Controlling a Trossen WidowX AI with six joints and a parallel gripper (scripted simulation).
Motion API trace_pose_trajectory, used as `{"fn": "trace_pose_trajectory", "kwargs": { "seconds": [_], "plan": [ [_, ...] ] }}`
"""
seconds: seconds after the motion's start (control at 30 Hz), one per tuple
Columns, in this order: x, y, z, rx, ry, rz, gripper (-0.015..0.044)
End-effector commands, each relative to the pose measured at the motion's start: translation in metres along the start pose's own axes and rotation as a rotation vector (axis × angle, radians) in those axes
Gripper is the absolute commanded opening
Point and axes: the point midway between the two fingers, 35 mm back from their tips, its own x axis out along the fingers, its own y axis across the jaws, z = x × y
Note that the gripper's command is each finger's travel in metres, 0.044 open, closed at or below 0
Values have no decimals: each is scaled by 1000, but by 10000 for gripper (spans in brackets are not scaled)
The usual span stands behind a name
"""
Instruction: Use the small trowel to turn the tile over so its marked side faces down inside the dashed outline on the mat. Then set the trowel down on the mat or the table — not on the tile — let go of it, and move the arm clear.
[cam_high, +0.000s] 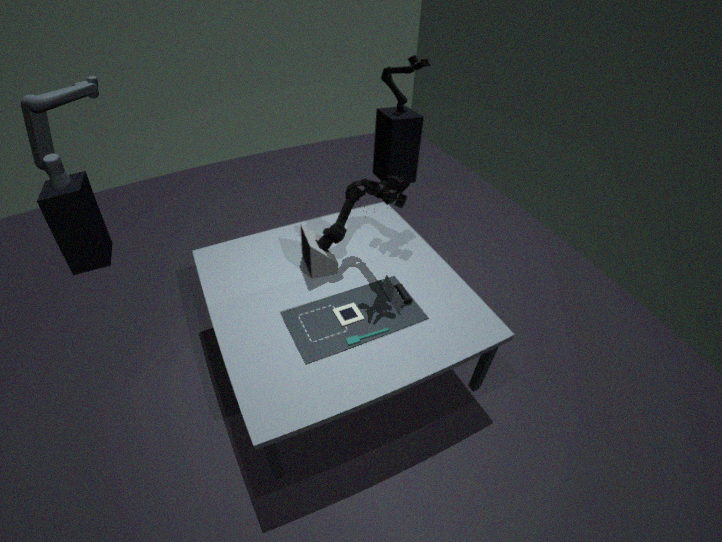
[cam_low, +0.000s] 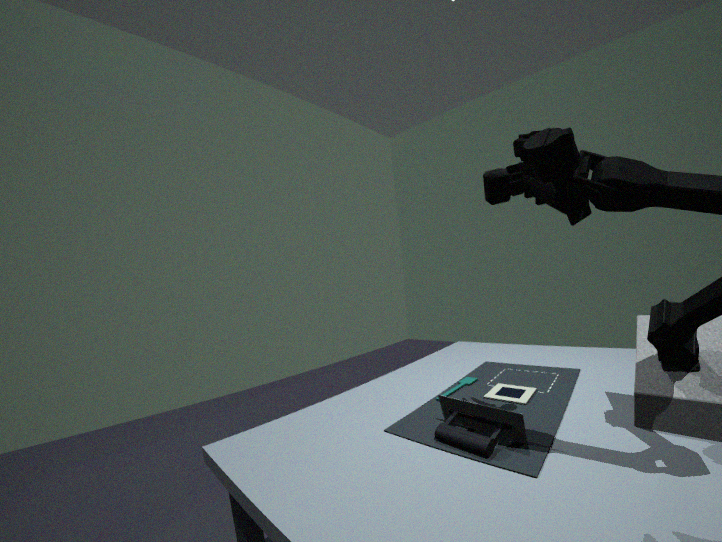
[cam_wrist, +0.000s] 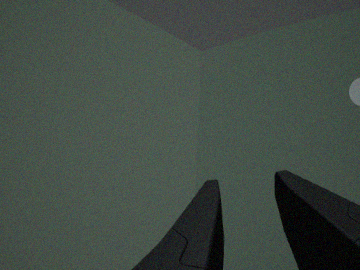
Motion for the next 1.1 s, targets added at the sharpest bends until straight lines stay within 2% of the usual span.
{"fn": "trace_pose_trajectory", "kwargs": {
  "seconds": [0.0,0.5,1.07],
  "plan": [
    [2,16,-14,-138,54,68,100],
    [-1,53,-48,-441,162,266,100],
    [-21,105,-109,-891,243,602,100]
  ]
}}
